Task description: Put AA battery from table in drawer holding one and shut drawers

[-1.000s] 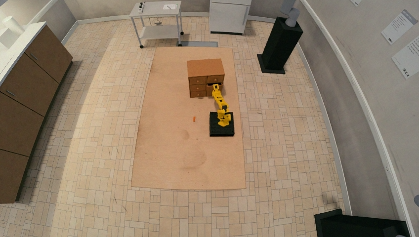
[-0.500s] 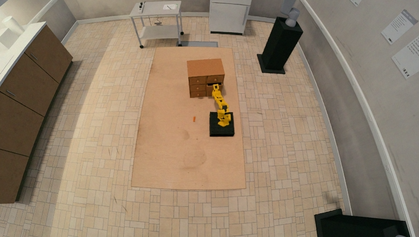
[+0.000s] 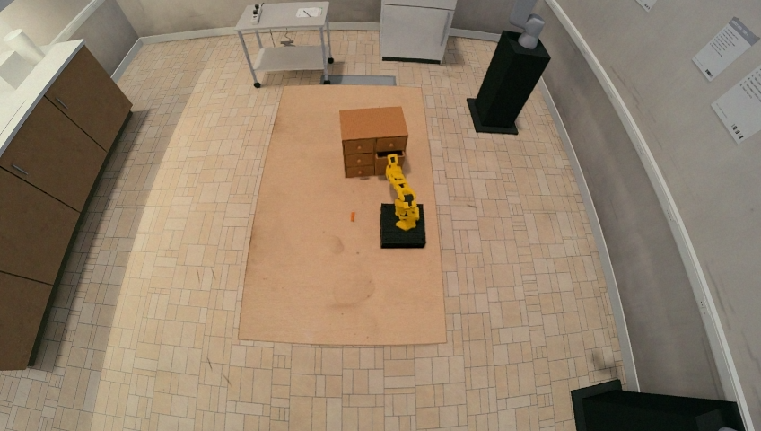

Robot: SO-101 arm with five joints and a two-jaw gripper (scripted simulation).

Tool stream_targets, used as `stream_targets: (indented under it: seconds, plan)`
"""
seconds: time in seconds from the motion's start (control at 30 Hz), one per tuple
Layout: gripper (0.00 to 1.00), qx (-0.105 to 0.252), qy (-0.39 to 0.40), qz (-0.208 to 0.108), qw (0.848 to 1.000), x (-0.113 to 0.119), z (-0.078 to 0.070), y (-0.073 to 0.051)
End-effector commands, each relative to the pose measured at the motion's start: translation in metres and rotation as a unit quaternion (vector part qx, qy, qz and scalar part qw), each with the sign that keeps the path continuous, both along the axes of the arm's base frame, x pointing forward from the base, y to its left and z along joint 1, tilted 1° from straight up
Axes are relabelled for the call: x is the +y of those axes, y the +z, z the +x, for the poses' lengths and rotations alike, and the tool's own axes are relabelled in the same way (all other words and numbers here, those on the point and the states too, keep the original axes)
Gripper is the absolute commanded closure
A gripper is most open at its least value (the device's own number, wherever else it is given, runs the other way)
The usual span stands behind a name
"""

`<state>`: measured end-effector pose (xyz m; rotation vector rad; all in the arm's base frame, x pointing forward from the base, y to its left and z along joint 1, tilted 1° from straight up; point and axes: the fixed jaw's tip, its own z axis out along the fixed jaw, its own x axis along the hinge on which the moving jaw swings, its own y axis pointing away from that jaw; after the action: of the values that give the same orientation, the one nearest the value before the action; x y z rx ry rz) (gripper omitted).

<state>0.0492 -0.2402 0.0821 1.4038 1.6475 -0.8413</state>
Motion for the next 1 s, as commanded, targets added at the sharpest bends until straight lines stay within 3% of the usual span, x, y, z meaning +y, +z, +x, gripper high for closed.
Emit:
stream_targets:
  seconds: [0.0, 0.97]
  plan:
    - [1.0, 0.001, 0.007, -0.004, 1.0, 0.0034, 0.0024, 0.0017]
    - [1.0, 0.001, 0.009, -0.004, 1.0, 0.0112, 0.0017, 0.0016]
